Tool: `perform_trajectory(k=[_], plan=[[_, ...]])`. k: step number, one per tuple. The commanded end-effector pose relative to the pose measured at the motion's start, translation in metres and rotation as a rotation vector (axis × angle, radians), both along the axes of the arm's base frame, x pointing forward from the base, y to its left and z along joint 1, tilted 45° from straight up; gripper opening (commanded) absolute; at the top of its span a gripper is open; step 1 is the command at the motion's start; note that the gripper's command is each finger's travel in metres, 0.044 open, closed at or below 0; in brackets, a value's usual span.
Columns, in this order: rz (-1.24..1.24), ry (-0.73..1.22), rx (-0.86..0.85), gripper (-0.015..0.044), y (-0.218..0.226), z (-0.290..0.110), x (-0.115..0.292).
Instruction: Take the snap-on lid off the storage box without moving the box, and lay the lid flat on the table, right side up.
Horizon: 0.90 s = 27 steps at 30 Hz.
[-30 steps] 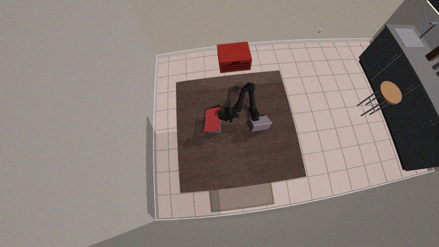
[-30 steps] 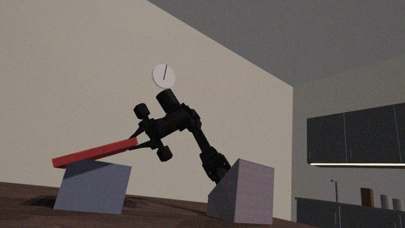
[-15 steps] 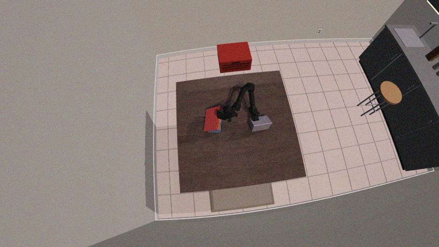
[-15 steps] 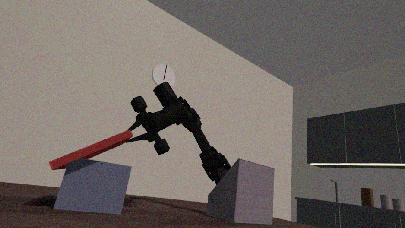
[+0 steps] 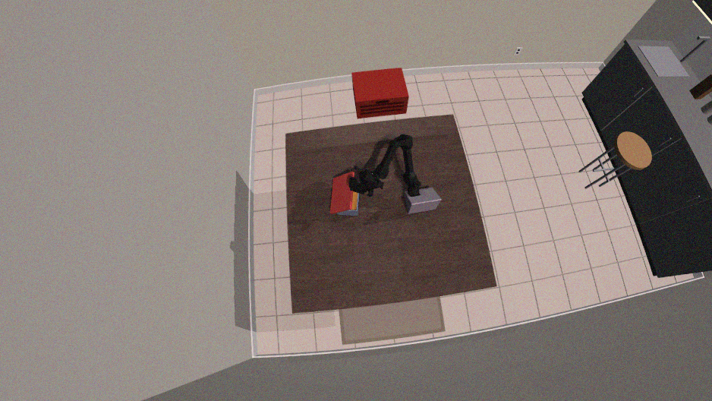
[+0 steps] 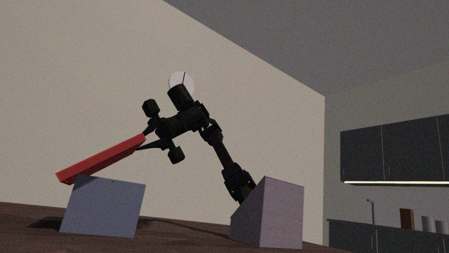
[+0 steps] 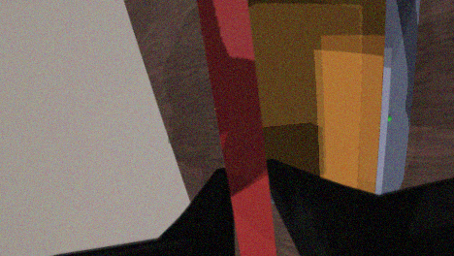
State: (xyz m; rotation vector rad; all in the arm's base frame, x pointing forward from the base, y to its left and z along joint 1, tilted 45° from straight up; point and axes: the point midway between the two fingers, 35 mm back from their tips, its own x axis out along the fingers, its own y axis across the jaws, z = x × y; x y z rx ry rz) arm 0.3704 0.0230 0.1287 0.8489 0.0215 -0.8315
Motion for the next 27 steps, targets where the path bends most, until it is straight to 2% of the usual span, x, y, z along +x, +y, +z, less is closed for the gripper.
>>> perform_trajectory(k=[1, 27], plan=[[0.000, -0.012, 0.004, 0.0000, 0.005, 0.006, 0.002], [0.000, -0.012, 0.005, 0.0000, 0.026, 0.028, 0.003]])
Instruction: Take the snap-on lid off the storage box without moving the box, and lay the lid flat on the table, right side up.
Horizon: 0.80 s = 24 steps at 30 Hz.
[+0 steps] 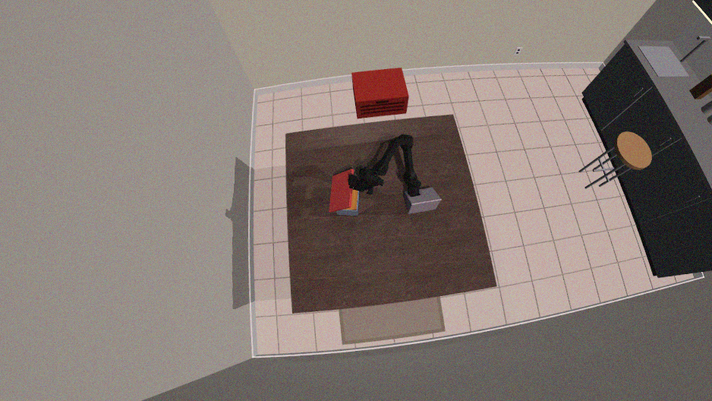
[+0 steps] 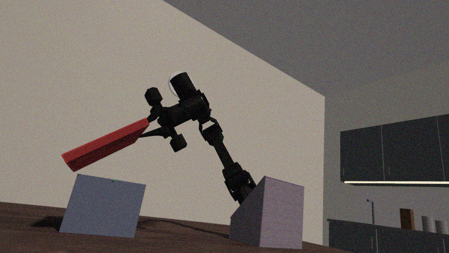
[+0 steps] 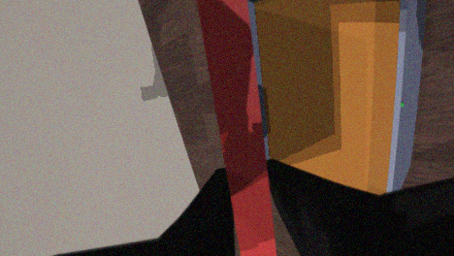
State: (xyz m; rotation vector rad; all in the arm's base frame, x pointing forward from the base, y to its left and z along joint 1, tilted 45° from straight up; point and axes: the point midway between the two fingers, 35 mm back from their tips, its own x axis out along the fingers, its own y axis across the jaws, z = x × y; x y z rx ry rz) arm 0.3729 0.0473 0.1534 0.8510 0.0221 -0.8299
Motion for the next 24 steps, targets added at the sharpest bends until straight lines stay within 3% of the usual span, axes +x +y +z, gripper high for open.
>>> perform_trajectory(k=[1, 24], plan=[[-0.001, -0.011, 0.003, 0.0000, 0.000, 0.003, 0.000], [-0.001, -0.009, 0.001, 0.0000, -0.032, 0.030, -0.021]])
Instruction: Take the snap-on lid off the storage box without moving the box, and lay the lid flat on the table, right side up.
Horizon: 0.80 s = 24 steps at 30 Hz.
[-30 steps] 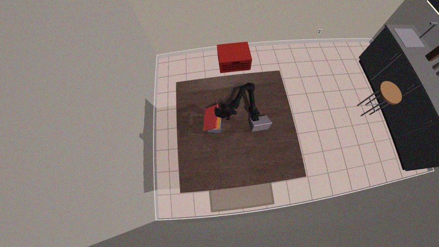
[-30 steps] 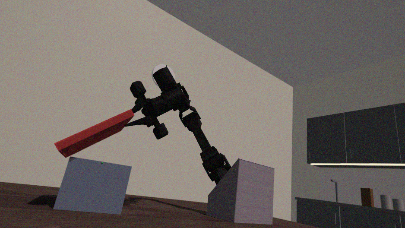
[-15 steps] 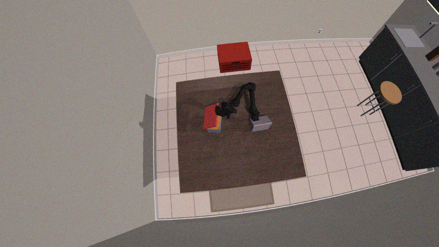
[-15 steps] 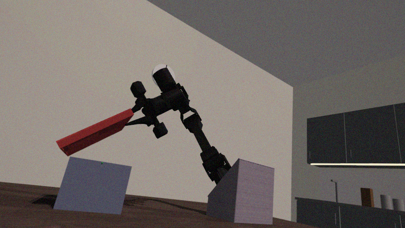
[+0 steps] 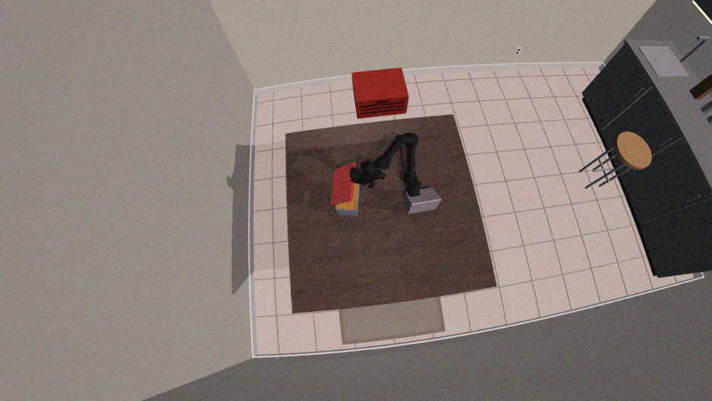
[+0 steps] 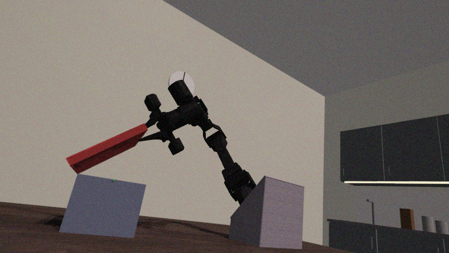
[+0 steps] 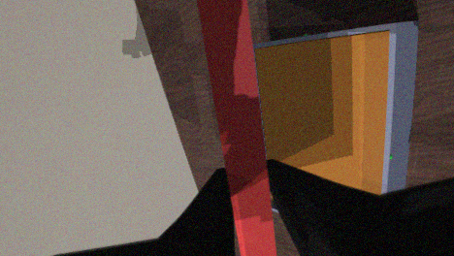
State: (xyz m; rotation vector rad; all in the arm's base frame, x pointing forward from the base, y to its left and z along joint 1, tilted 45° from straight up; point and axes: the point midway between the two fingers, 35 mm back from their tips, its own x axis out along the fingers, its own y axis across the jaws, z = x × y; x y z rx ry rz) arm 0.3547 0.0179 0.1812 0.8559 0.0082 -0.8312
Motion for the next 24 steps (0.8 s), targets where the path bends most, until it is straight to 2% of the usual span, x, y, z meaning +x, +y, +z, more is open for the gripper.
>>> perform_trajectory(k=[1, 24], plan=[[0.006, 0.003, 0.002, 0.0000, -0.004, 0.004, -0.004], [0.006, 0.005, 0.000, 0.0000, -0.033, 0.033, -0.023]])
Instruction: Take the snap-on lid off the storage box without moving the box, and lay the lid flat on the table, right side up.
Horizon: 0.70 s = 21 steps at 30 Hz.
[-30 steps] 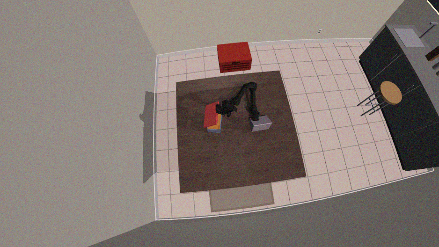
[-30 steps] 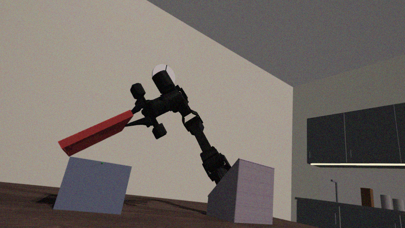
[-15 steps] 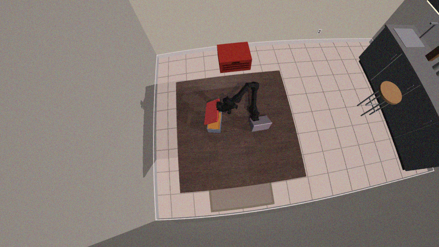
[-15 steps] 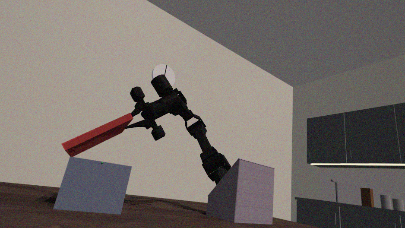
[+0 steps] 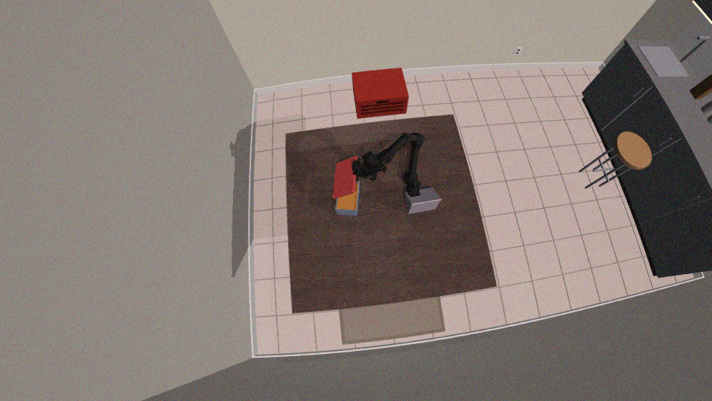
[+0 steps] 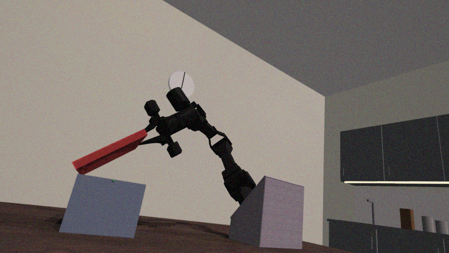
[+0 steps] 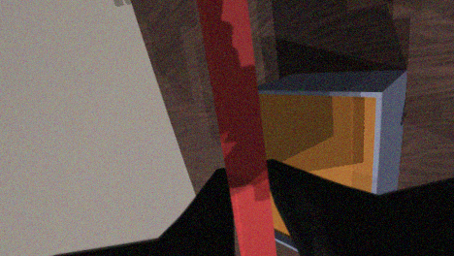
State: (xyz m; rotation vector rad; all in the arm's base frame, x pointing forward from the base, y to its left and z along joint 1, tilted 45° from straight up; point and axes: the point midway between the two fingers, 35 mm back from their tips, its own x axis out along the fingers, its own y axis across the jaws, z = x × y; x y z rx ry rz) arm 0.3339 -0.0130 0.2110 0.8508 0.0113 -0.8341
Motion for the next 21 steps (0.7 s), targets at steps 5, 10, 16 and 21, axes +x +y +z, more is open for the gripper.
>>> perform_trajectory(k=[5, 10, 16, 21], plan=[[0.007, 0.000, 0.003, 0.0000, -0.009, 0.010, -0.006], [0.007, 0.000, 0.002, 0.0000, -0.015, 0.016, -0.011], [0.007, 0.000, 0.002, 0.0000, -0.022, 0.024, -0.016], [0.007, 0.000, 0.002, 0.0000, -0.029, 0.031, -0.020]])
